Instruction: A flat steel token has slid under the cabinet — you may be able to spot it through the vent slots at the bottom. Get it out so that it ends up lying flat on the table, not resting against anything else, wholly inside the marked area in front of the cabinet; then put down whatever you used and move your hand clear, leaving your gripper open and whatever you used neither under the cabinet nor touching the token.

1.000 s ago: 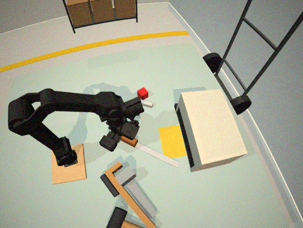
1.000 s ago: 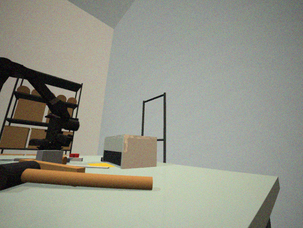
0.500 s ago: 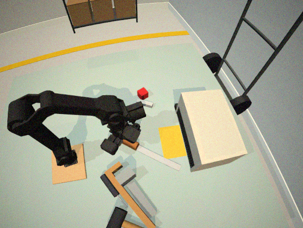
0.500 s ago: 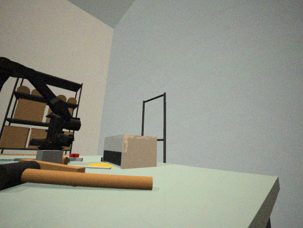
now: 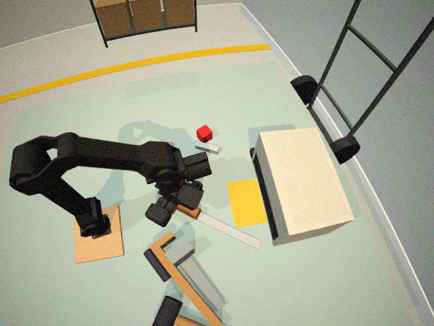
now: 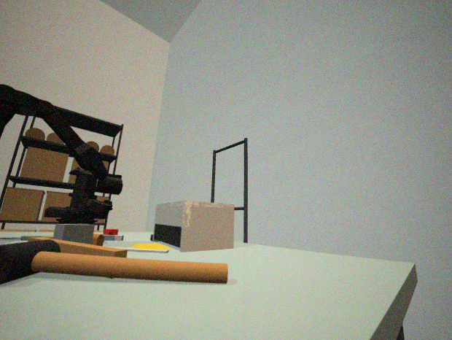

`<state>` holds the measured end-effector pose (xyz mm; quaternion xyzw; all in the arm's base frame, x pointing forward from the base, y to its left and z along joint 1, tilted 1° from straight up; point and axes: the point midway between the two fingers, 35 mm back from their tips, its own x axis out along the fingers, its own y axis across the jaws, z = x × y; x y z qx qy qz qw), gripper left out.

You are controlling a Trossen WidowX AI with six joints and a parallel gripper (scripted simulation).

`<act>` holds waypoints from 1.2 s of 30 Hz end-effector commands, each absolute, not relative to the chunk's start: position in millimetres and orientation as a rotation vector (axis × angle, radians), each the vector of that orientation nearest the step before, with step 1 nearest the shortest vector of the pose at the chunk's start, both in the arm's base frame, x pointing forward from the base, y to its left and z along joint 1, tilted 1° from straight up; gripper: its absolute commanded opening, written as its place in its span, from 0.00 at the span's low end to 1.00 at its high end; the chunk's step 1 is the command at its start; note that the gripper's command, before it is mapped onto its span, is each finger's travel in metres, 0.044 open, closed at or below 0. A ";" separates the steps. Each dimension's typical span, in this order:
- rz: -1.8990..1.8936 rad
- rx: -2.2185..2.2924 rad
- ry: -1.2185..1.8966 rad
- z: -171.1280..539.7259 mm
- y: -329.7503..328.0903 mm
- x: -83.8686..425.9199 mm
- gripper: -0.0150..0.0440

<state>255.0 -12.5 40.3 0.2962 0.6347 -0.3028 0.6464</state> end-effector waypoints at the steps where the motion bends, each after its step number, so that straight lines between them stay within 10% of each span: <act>1: -0.687 0.670 1.442 41.0 -17.0 255.2 0.25; 36: -0.689 0.668 1.440 41.6 -52.0 251.2 0.25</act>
